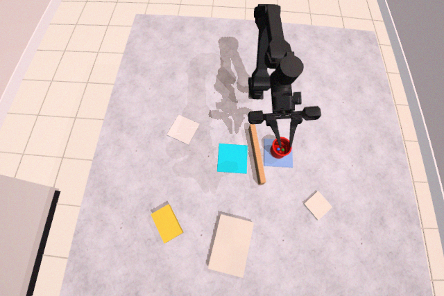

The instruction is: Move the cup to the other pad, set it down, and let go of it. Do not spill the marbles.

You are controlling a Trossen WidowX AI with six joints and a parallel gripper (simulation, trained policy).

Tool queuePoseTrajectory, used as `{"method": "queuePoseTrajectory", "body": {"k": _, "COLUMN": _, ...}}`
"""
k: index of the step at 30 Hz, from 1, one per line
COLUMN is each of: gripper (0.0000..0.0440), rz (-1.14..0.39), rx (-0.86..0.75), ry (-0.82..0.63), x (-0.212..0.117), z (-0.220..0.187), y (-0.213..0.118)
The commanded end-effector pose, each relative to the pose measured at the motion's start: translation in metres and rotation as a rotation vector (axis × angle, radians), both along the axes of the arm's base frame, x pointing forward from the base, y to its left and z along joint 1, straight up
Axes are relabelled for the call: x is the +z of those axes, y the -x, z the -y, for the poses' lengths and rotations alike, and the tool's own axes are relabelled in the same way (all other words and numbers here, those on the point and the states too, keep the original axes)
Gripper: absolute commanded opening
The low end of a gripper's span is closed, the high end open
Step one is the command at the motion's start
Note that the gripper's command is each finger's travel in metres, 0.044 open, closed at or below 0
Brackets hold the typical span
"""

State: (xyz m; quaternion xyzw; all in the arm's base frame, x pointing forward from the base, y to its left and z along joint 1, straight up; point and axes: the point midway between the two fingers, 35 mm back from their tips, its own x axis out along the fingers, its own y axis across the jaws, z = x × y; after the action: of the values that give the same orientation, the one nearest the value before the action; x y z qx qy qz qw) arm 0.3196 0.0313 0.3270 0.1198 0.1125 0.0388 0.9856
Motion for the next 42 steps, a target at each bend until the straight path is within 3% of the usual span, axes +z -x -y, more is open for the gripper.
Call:
{"method": "queuePoseTrajectory", "body": {"k": 1, "gripper": 0.0109, "rz": -0.059, "rx": 0.011, "ry": -0.046, "x": -0.003, "z": -0.007, "y": -0.002}}
{"method": "queuePoseTrajectory", "body": {"k": 22, "gripper": 0.0124, "rz": -0.363, "rx": -0.015, "ry": -0.273, "x": -0.013, "z": -0.035, "y": -0.004}}
{"method": "queuePoseTrajectory", "body": {"k": 42, "gripper": 0.0128, "rz": -0.684, "rx": -0.138, "ry": -0.45, "x": -0.032, "z": -0.058, "y": 0.004}}
